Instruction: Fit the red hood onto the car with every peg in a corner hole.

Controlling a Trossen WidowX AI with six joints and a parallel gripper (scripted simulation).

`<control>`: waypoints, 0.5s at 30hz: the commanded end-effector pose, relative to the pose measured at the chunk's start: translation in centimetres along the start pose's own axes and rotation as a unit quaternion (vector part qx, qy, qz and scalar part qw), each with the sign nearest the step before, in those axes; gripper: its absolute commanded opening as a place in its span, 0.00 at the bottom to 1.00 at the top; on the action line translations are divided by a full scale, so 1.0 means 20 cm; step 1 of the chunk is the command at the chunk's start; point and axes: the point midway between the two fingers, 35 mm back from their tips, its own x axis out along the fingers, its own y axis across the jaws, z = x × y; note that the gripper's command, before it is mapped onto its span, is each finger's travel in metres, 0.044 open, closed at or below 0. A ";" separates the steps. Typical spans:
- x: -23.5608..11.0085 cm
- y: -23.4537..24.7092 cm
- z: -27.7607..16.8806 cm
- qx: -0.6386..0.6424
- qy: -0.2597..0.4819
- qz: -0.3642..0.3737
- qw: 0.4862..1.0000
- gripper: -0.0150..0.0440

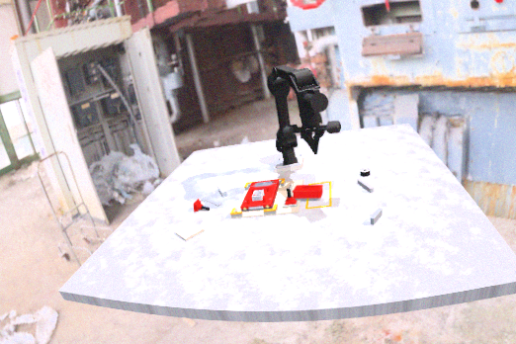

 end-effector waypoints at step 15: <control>0.16 0.12 -0.02 0.363 0.001 0.002 0.932 0.70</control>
